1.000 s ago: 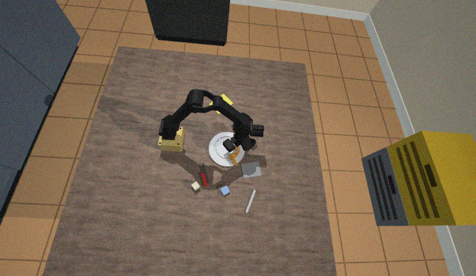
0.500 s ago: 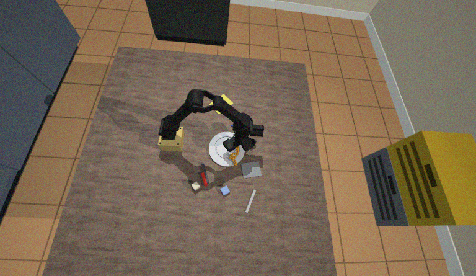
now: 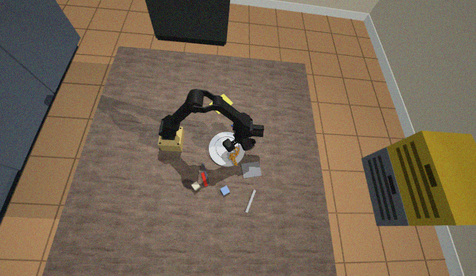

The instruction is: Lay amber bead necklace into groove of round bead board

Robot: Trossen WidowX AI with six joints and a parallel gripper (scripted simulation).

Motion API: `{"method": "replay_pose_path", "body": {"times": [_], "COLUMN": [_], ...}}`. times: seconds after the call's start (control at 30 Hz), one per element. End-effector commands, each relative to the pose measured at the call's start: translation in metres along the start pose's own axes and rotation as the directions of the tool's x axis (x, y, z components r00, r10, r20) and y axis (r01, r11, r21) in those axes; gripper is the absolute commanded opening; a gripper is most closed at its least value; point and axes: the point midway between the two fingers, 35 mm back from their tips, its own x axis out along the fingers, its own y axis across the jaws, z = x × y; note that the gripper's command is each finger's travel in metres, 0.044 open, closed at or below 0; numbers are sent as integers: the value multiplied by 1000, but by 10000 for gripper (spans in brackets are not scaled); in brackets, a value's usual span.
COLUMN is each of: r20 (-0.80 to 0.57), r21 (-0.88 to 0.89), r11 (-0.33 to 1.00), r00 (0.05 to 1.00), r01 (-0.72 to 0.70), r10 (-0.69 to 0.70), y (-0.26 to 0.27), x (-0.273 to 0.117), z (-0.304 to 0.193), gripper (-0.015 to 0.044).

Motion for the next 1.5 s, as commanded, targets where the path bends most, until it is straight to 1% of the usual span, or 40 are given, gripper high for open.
{"method": "replay_pose_path", "body": {"times": [0.0,1.17,1.2,1.27,1.33,1.47], "r20": [1,1,1,0,0,-2], "r21": [0,0,-14,-120,-286,-590], "r11": [1000,1000,1000,993,958,807], "r00": [1000,1000,1000,1000,1000,1000], "r01": [-1,-1,-1,0,2,3], "r10": [1,1,1,0,-2,-6], "y": [0,0,0,-5,-13,-29], "x": [0,0,0,-4,-10,-20], "z": [0,0,0,1,2,3], "gripper": [440,440,433,420,407,380]}}
